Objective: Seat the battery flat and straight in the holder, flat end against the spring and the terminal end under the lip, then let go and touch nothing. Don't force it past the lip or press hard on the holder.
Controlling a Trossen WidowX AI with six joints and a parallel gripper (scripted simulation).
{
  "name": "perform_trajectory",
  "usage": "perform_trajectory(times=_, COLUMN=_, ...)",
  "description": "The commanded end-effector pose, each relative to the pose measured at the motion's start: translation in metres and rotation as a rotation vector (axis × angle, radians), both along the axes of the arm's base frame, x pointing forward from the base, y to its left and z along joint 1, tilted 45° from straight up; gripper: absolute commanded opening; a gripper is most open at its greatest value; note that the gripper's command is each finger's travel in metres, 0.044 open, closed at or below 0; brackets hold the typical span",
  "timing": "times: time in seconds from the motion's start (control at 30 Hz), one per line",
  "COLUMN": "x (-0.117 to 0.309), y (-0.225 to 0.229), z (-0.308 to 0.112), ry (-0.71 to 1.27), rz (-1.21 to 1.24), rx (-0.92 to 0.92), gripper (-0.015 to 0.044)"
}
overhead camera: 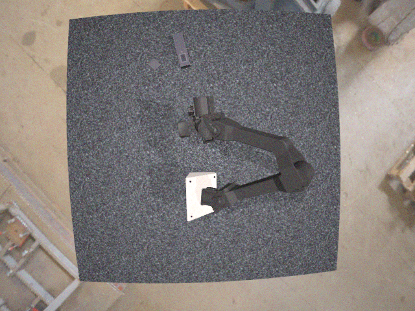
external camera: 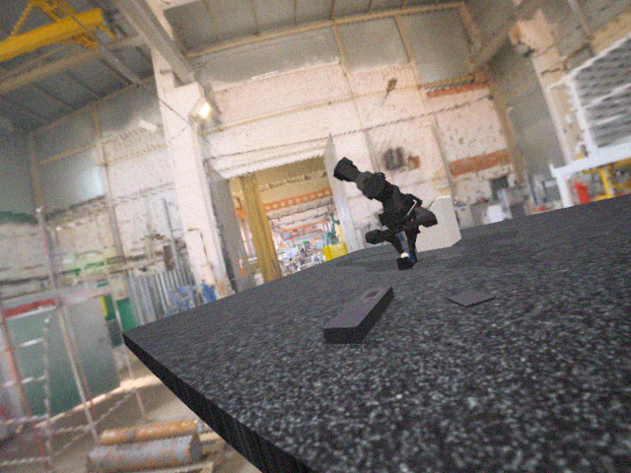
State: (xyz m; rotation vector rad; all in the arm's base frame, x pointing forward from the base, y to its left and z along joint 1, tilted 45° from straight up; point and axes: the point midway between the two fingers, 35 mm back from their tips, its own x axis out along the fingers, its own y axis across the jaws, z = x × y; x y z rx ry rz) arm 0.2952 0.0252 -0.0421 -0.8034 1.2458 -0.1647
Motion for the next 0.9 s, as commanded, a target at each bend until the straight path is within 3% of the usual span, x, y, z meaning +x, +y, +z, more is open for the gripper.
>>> perform_trajectory(times=0.0, x=-0.0041, y=-0.0025, z=-0.0041, ry=0.038, rz=-0.022, rx=-0.013, gripper=0.0058)
perform_trajectory(times=0.87, x=-0.0009, y=-0.0049, z=-0.0025, ry=0.133, rz=-0.119, rx=-0.047, gripper=0.0058)
